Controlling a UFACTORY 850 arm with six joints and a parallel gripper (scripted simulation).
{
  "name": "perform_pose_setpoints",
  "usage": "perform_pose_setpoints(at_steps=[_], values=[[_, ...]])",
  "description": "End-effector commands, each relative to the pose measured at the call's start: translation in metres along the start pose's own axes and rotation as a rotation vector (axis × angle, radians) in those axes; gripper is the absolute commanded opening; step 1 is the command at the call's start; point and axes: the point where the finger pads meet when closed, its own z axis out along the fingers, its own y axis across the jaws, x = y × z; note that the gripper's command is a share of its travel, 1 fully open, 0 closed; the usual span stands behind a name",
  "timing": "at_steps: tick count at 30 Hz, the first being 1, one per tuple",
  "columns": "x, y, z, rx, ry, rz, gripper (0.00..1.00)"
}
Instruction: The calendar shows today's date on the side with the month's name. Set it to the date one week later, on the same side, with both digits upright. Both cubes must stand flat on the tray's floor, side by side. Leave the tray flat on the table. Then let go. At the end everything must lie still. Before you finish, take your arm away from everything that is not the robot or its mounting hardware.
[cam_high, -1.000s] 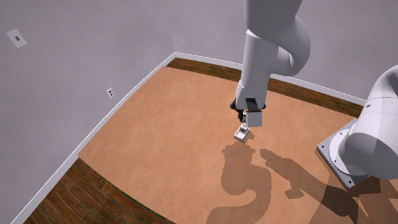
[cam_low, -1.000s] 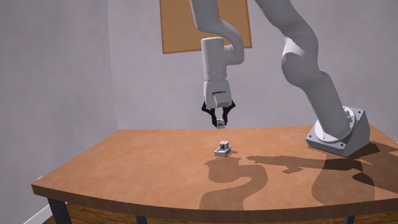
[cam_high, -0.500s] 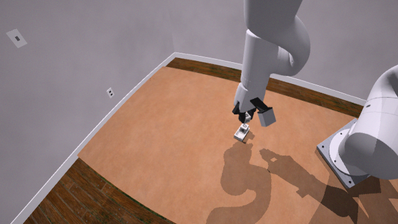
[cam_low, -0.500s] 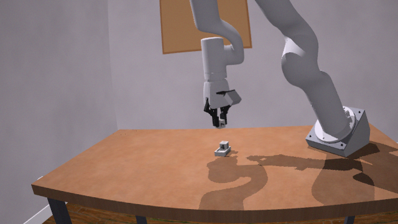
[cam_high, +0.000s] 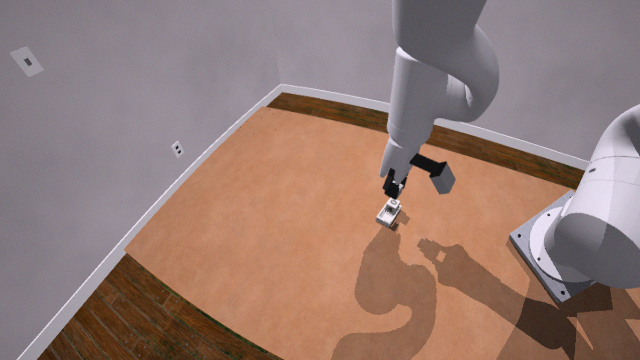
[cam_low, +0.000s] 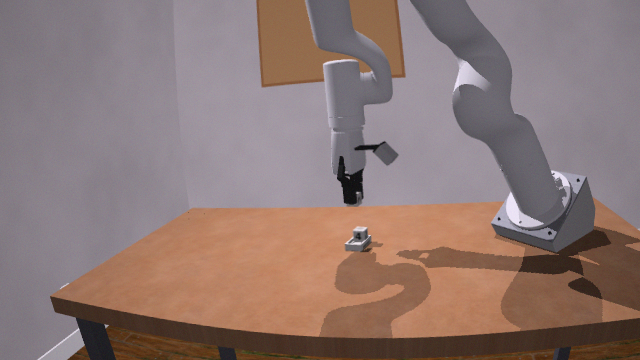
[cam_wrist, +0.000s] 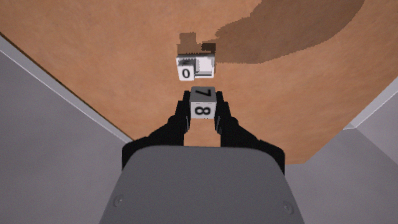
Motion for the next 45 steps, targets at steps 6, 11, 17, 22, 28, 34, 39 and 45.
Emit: perform_pose_setpoints(at_steps=[6,11,17,22,28,34,39,45], values=[[-0.0005,0.0001,-0.0004,-0.011,-0.018,-0.29,0.27],[-0.0004,0.0001,-0.0005,-0.009,-0.018,-0.453,0.27],[-0.0004,0.0002,-0.0007,-0.007,-0.019,-0.661,0.27],[-0.0004,0.0003,-0.0008,-0.006,-0.02,-0.826,0.27],[-0.0003,0.0003,-0.0008,-0.004,-0.021,-0.972,0.27],[-0.0003,0.0004,-0.001,-0.002,-0.021,-1.154,0.27],[-0.0003,0.0005,-0.0011,0.0,-0.022,-1.342,0.27],[-0.0002,0.0005,-0.0011,0.001,-0.022,-1.46,0.27]])
